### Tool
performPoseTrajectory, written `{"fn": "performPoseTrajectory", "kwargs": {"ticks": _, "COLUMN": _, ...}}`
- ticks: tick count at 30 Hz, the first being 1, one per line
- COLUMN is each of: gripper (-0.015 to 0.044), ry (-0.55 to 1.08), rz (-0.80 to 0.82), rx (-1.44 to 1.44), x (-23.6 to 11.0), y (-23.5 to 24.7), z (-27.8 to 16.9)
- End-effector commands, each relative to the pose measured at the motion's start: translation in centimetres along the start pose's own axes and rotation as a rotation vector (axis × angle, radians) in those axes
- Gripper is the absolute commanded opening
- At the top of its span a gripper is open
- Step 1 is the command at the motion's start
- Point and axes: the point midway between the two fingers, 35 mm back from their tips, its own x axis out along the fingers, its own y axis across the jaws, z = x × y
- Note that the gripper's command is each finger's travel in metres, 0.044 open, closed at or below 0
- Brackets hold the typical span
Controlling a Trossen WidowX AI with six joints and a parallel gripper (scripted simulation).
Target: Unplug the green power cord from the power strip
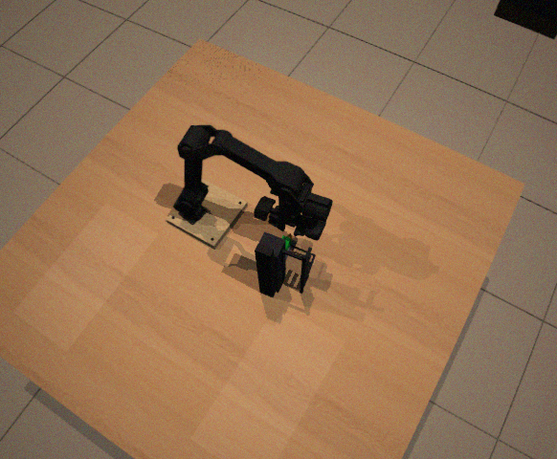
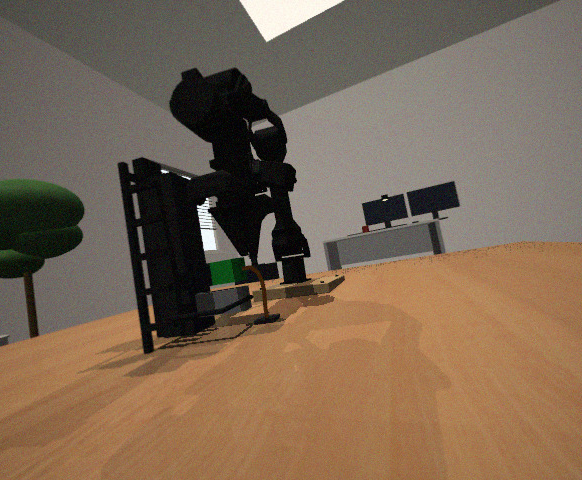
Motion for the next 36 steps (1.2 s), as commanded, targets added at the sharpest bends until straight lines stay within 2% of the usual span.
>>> {"fn": "performPoseTrajectory", "kwargs": {"ticks": 1, "gripper": 0.016, "ry": -0.005, "rz": 0.003, "rx": -0.002, "x": 0.0, "y": 0.0, "z": -0.6}}
{"fn": "performPoseTrajectory", "kwargs": {"ticks": 14, "gripper": 0.016, "ry": -0.003, "rz": 0.003, "rx": -0.002, "x": 0.0, "y": 0.1, "z": -2.7}}
{"fn": "performPoseTrajectory", "kwargs": {"ticks": 27, "gripper": 0.016, "ry": -0.003, "rz": 0.003, "rx": -0.002, "x": 1.2, "y": 0.1, "z": -2.8}}
{"fn": "performPoseTrajectory", "kwargs": {"ticks": 31, "gripper": 0.0055, "ry": -0.001, "rz": 0.004, "rx": 0.002, "x": 1.0, "y": 0.1, "z": -2.8}}
{"fn": "performPoseTrajectory", "kwargs": {"ticks": 36, "gripper": 0.0022, "ry": -0.001, "rz": 0.004, "rx": 0.002, "x": 1.0, "y": 0.1, "z": -2.8}}
